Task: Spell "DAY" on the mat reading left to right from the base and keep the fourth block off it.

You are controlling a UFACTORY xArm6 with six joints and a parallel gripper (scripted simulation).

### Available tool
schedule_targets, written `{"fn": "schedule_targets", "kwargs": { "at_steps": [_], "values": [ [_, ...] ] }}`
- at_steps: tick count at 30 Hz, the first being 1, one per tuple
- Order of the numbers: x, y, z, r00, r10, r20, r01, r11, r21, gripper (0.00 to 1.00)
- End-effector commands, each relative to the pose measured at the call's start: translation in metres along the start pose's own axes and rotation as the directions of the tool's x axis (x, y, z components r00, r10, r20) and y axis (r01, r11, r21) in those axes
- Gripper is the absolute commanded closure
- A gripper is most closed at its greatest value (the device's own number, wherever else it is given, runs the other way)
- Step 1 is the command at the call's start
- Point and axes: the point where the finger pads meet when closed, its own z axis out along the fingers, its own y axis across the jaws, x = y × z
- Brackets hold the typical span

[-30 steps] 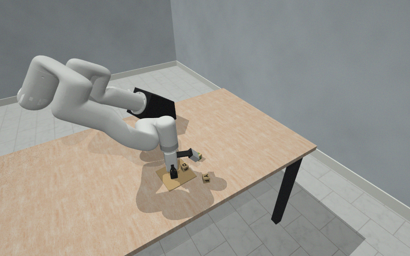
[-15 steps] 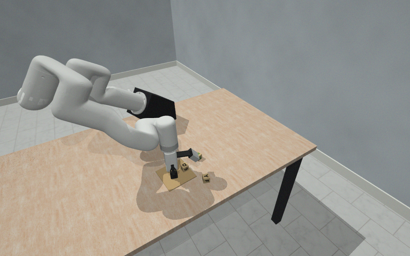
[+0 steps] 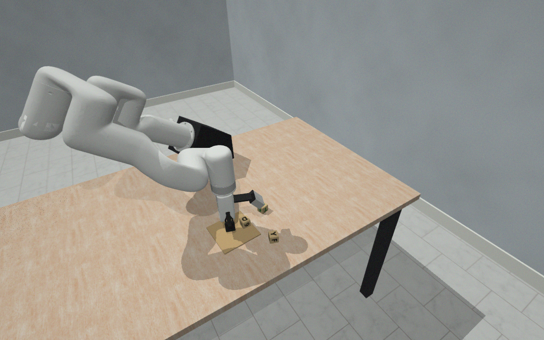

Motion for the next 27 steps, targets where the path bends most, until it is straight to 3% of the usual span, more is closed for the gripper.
{"fn": "schedule_targets", "kwargs": {
  "at_steps": [1,9,21,27],
  "values": [
    [0.0,0.0,-0.029,1.0,0.0,0.0,0.0,1.0,-0.001,0.73],
    [0.0,0.0,-0.071,1.0,0.0,0.0,0.0,1.0,-0.001,0.73],
    [0.0,0.0,-0.072,1.0,-0.004,0.0,0.004,1.0,-0.001,0.73],
    [0.005,-0.004,-0.072,0.981,-0.195,0.0,0.195,0.981,-0.001,0.73]
  ]
}}
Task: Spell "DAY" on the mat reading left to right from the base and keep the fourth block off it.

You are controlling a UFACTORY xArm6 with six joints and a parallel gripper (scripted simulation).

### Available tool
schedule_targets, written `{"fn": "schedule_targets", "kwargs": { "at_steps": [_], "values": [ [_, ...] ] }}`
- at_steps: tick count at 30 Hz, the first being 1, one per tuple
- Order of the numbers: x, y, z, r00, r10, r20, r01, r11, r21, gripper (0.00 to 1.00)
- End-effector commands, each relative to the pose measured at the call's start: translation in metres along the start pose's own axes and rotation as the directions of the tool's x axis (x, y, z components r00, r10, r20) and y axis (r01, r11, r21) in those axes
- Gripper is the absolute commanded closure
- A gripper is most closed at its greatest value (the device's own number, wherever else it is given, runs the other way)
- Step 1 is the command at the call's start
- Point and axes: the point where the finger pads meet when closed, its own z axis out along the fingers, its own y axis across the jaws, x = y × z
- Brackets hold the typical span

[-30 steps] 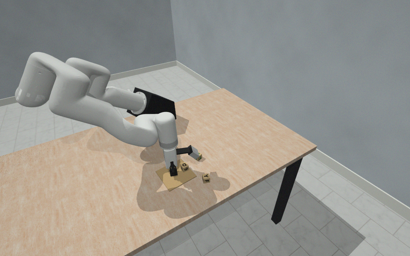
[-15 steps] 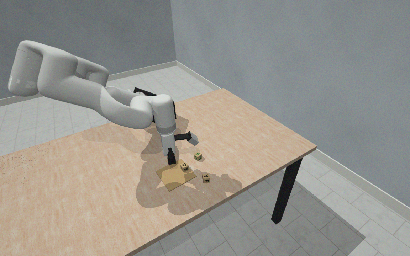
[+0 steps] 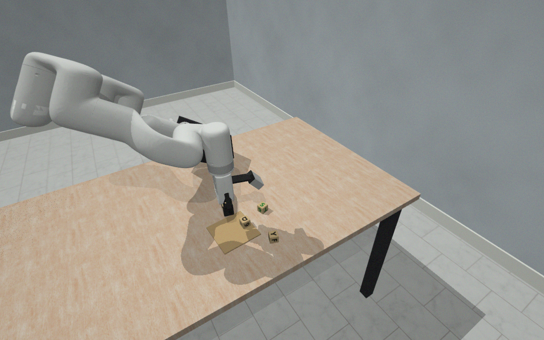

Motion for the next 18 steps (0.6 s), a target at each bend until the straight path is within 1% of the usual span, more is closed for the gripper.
{"fn": "schedule_targets", "kwargs": {
  "at_steps": [1,3,5,7,18],
  "values": [
    [0.0046,-0.002,-0.0012,0.991,-0.137,-0.003,0.137,0.991,0.0,0.73],
    [0.0061,-0.0032,-0.0012,0.982,-0.19,-0.003,0.19,0.982,0.0,0.73],
    [0.0061,-0.0032,-0.0012,0.982,-0.19,-0.003,0.19,0.982,0.0,0.73],
    [0.0077,-0.0043,-0.0013,0.97,-0.242,-0.003,0.242,0.97,0.0,0.73],
    [0.0078,-0.0044,-0.0013,0.969,-0.246,-0.003,0.246,0.969,0.0,0.73]
  ]
}}
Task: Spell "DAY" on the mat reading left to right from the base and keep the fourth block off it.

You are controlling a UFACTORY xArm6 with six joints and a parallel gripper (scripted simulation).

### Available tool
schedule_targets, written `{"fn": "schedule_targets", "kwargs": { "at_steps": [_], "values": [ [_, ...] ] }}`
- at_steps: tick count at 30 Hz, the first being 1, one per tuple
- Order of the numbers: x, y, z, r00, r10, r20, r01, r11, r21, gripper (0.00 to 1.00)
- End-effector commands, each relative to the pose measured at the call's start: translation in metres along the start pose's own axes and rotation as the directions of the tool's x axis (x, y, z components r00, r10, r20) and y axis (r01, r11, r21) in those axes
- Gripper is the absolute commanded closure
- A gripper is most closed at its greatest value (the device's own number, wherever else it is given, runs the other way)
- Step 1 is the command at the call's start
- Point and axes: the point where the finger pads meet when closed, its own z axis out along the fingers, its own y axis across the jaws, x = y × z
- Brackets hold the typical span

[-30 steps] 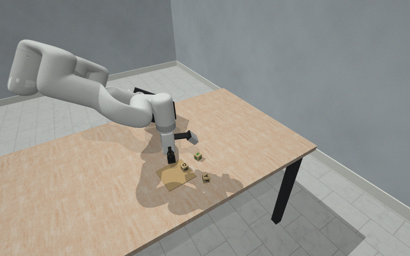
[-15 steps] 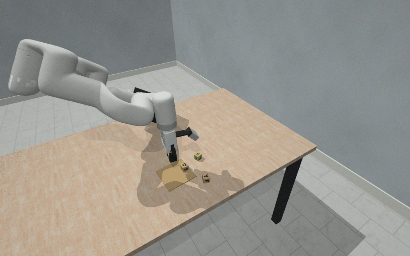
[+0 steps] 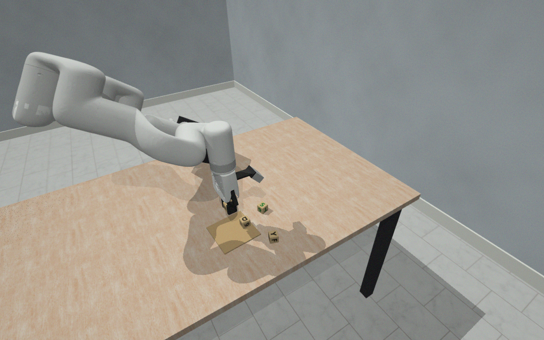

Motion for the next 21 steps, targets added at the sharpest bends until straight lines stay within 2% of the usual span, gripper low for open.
{"fn": "schedule_targets", "kwargs": {
  "at_steps": [1,9,19,21],
  "values": [
    [0.0,0.001,-0.001,1.0,-0.001,-0.002,0.001,1.0,-0.002,0.73],
    [0.0,0.001,0.007,1.0,-0.002,-0.002,0.002,1.0,-0.002,0.73],
    [0.0,0.001,0.048,1.0,-0.002,-0.002,0.002,1.0,-0.002,0.73],
    [0.0,0.001,0.048,1.0,-0.002,-0.002,0.002,1.0,-0.002,0.73]
  ]
}}
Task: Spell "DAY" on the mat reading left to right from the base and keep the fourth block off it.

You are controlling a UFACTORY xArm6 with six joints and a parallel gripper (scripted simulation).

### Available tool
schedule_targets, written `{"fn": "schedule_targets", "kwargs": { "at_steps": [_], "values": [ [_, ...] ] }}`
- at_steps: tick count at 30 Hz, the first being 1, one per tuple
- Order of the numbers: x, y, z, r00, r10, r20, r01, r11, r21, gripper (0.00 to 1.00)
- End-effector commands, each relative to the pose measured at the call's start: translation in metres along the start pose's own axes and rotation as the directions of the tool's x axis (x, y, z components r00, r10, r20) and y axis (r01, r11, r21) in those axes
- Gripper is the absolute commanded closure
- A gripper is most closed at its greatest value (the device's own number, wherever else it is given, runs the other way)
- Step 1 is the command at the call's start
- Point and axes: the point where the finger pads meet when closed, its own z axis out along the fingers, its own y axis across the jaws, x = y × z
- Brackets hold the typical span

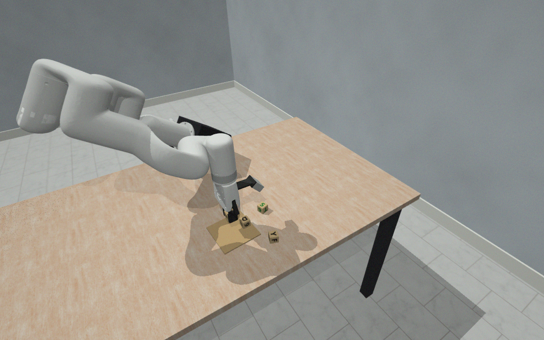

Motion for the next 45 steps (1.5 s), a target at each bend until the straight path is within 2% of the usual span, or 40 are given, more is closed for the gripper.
{"fn": "schedule_targets", "kwargs": {
  "at_steps": [1,7,13,45],
  "values": [
    [0.001,0.003,0.014,1.0,0.002,-0.001,-0.002,1.0,-0.005,0.73],
    [0.001,0.003,0.04,1.0,0.002,-0.001,-0.002,1.0,-0.005,0.73],
    [0.001,0.003,0.054,1.0,0.002,-0.001,-0.002,1.0,-0.005,0.73],
    [0.001,0.003,0.056,1.0,0.002,-0.002,-0.002,1.0,-0.005,0.73]
  ]
}}
